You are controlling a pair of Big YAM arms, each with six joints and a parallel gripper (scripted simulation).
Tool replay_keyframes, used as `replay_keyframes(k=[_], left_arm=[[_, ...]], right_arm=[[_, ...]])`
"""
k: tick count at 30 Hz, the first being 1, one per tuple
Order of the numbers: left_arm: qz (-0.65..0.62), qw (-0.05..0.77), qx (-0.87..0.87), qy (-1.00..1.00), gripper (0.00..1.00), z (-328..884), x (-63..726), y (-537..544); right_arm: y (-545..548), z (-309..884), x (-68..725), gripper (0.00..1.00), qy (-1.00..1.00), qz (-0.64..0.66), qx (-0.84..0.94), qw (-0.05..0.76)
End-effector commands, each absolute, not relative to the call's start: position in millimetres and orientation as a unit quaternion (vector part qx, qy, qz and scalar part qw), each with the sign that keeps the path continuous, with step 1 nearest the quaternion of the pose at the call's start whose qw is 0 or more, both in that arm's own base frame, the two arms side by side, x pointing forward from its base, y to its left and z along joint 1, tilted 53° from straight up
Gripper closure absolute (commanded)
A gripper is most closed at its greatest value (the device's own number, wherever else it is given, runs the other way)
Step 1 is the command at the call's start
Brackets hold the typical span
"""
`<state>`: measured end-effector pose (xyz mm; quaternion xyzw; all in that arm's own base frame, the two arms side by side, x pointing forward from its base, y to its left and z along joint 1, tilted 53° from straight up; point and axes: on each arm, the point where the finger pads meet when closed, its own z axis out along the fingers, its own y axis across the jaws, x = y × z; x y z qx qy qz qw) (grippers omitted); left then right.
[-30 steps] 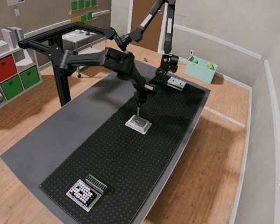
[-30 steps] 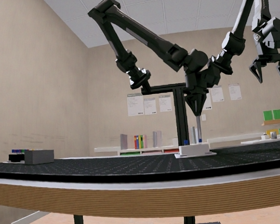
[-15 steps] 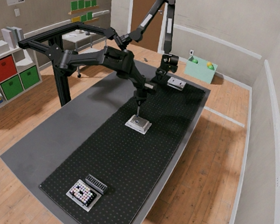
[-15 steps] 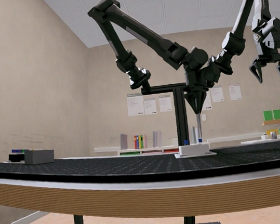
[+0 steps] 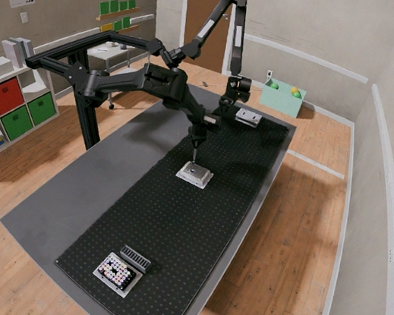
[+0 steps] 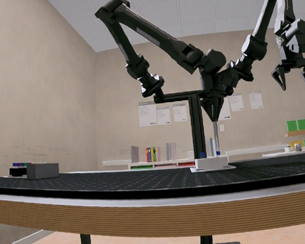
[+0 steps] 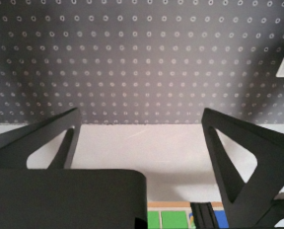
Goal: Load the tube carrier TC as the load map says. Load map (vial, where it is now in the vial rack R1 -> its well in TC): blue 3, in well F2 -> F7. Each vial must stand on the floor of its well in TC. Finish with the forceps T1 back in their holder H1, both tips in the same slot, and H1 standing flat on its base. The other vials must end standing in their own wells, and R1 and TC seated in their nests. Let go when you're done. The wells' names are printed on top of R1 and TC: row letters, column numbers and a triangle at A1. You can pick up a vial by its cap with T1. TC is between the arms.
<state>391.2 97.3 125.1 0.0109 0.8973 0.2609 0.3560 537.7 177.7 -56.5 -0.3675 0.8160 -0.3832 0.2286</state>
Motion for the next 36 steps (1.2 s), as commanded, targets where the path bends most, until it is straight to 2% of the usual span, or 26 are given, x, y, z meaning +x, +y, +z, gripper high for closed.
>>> replay_keyframes(k=[1,27,36], left_arm=[[0.262,0.362,0.013,0.894,0.00,129,393,97],[0.262,0.362,0.013,0.894,0.00,129,393,97],[0.262,0.362,0.013,0.894,0.00,129,393,97]], right_arm=[[190,-57,527,0.89,0.813,-0.381,-0.375,0.229],[185,-45,523,0.89,0.818,-0.382,-0.365,0.228],[190,-47,523,0.92,0.816,-0.381,-0.369,0.229]])
